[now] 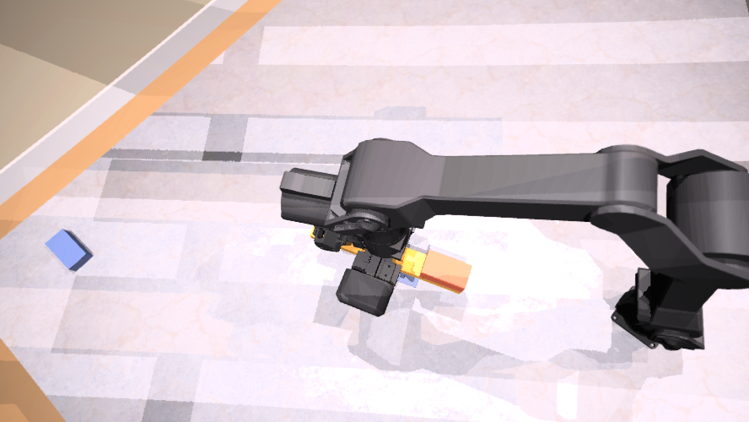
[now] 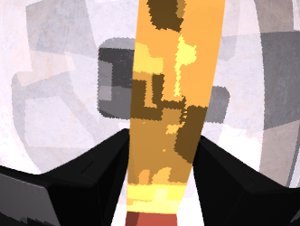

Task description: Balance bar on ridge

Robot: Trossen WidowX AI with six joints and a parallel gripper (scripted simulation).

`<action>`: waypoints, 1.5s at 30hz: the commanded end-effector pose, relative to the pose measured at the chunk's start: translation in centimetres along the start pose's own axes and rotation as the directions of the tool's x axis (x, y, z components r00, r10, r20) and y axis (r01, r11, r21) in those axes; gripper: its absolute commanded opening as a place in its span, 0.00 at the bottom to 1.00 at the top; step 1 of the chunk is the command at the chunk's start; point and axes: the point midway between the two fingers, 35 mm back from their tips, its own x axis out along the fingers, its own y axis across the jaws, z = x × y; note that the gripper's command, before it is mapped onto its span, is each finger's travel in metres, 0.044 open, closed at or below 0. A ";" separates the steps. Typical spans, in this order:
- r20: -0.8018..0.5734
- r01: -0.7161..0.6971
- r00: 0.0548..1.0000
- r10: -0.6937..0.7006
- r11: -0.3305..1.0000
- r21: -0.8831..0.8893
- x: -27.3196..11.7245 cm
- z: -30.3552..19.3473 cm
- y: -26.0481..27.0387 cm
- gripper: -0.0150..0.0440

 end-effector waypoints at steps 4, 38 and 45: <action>0.001 -0.002 1.000 0.002 1.000 0.003 0.1 0.0 0.0 0.25; 0.001 -0.002 1.000 0.002 1.000 0.003 0.4 0.1 0.0 0.25; 0.001 -0.002 1.000 0.002 1.000 0.003 0.5 0.1 0.0 0.25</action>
